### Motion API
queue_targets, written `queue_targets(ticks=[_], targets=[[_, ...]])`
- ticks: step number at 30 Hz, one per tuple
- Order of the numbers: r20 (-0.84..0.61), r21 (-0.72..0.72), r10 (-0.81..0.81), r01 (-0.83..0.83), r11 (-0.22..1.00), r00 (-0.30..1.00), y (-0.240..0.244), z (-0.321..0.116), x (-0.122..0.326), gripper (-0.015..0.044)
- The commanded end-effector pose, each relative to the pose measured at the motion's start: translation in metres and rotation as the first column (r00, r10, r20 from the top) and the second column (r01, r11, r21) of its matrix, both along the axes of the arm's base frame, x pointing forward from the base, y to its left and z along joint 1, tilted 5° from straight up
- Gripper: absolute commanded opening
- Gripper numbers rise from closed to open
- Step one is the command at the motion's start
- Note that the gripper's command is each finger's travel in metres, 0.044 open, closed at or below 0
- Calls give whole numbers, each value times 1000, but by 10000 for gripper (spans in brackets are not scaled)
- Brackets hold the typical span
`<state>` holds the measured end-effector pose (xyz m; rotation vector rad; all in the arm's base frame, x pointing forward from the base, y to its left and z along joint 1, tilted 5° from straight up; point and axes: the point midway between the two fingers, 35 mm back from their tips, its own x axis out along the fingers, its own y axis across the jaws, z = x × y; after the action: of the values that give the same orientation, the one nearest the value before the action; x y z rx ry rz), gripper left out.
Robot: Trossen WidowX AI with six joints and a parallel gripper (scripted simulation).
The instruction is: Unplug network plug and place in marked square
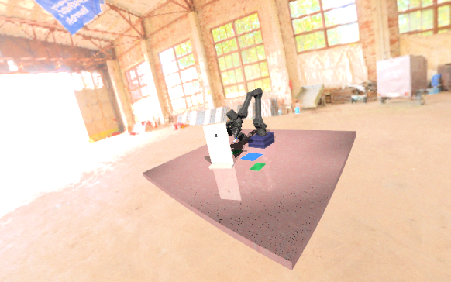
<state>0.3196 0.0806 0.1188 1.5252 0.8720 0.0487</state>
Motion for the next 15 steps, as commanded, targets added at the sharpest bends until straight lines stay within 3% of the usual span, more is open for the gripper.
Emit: queue_targets(ticks=[1, 15], targets=[[-48, -32, -22, 21, 999, 999, 6, -12, -10, 0], [-166, -174, -88, 59, 983, 982, 20, -45, -41, 0]])
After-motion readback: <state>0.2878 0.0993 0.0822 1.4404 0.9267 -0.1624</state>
